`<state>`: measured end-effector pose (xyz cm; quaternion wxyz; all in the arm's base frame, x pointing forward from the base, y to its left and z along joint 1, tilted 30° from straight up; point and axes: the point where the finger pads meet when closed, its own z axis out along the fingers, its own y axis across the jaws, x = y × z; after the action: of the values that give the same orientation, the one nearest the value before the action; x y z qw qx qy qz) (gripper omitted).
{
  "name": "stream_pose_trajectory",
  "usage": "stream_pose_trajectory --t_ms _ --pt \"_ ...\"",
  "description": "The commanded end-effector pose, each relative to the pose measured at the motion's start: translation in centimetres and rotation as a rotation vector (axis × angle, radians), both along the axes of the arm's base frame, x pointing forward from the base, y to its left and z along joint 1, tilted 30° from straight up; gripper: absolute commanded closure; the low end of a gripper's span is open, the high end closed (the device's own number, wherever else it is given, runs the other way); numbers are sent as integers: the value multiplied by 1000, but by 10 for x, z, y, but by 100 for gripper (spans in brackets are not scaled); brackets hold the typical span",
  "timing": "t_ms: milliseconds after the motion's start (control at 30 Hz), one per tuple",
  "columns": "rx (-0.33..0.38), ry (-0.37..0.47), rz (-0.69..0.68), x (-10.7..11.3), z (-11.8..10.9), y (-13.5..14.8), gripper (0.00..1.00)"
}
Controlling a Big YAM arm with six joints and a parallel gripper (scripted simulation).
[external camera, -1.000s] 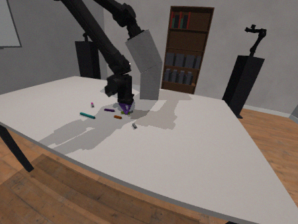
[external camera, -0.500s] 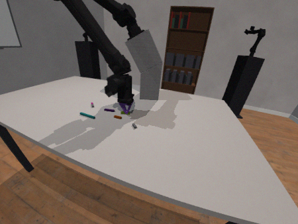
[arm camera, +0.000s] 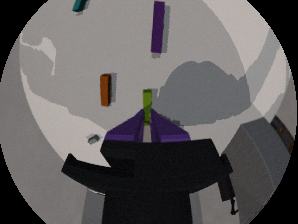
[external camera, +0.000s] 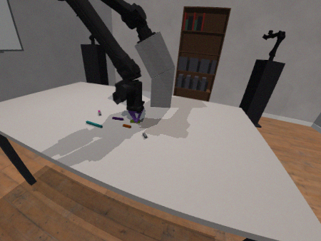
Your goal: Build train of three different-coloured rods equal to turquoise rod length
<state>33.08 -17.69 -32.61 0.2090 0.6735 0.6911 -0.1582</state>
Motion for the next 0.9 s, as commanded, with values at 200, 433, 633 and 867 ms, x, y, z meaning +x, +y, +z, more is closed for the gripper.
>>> stream_pose_trajectory --t_ms 200,433,633,867 --pt "-2 -9 -26 -7 11 -3 96" --pt "-1 5 4 -7 32 20 96" --pt "-2 1 5 -9 70 42 96" --pt "-1 -2 5 -10 89 53 96"
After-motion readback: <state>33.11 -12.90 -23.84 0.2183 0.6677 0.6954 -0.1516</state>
